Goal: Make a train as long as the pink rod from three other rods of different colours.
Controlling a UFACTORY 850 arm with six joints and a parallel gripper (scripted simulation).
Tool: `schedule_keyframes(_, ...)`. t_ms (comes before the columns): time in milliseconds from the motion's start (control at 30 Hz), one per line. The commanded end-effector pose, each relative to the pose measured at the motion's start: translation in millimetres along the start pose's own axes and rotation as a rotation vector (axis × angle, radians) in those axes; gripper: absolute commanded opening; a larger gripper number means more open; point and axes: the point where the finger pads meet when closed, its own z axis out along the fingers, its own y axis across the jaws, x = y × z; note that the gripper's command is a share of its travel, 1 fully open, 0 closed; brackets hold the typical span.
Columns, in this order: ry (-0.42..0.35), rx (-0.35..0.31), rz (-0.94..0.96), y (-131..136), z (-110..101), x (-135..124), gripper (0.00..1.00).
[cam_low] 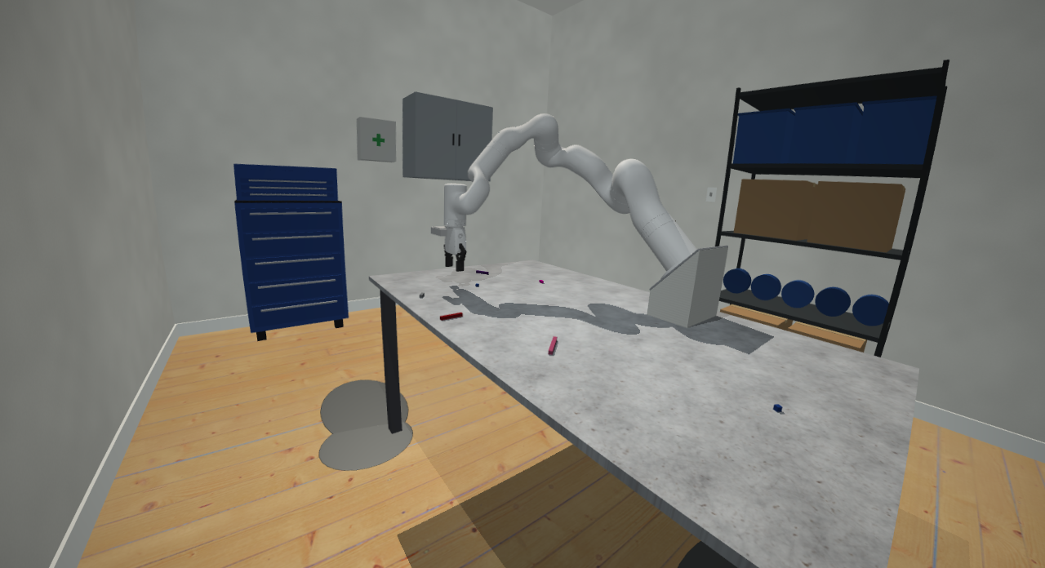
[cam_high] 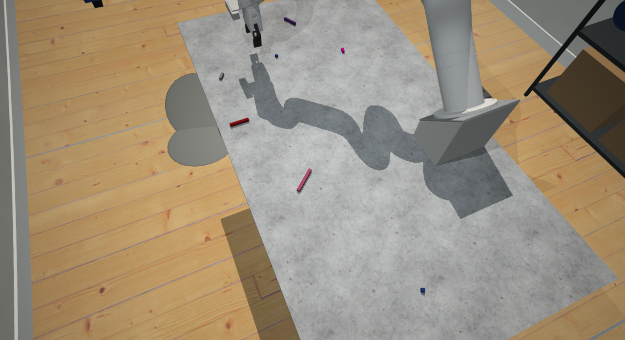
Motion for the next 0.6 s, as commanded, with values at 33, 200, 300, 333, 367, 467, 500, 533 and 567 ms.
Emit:
schedule_keyframes(33,-0.004,0.0,0.001,-12.1,-1.7,46.5,1.0)
schedule_keyframes(200,-0.004,0.001,0.001,-21.9,-3.8,68.8,1.0)
schedule_keyframes(300,-0.004,0.001,0.001,-21.9,-3.8,68.8,1.0)
schedule_keyframes(333,-0.004,0.001,0.001,-21.9,-3.8,68.8,1.0)
schedule_keyframes(367,-0.004,0.001,0.001,-21.9,-3.8,68.8,1.0)
schedule_keyframes(467,-0.004,0.001,0.001,-21.9,-3.8,68.8,1.0)
schedule_keyframes(500,-0.004,0.001,0.001,-21.9,-3.8,68.8,1.0)
schedule_keyframes(533,-0.004,0.001,0.001,-21.9,-3.8,68.8,1.0)
schedule_keyframes(567,-0.004,0.001,0.001,-21.9,-3.8,68.8,1.0)
